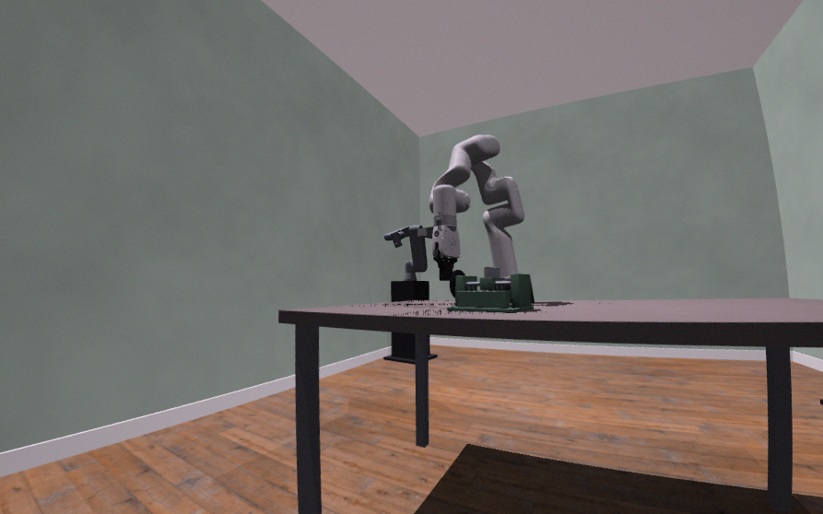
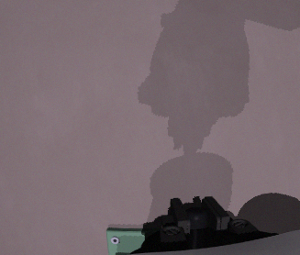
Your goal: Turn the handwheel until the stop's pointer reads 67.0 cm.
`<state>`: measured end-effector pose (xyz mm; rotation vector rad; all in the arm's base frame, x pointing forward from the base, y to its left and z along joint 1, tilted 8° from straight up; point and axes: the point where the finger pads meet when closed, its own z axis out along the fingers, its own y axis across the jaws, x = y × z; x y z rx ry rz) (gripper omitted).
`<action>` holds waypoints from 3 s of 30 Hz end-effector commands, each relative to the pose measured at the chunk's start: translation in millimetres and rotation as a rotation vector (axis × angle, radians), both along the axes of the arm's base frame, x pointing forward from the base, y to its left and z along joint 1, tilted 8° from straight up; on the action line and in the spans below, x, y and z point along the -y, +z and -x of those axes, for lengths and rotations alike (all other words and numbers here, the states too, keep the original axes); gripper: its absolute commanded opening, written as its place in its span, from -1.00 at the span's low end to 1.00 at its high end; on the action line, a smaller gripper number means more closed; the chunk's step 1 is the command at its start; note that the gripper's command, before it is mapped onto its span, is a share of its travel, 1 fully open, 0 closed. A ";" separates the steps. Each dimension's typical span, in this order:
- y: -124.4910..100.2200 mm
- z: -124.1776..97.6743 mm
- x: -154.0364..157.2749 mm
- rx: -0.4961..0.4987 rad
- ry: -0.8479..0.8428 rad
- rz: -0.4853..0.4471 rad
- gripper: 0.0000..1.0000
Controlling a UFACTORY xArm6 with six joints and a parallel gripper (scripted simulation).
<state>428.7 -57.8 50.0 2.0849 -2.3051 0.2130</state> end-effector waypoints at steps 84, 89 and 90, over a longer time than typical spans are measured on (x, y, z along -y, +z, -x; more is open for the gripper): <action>-15.9 -23.2 4.2 0.000 0.000 0.000 -0.88; -11.6 -20.4 3.5 0.000 0.000 0.000 -0.88; -10.4 -19.3 3.2 0.000 0.000 0.000 -0.88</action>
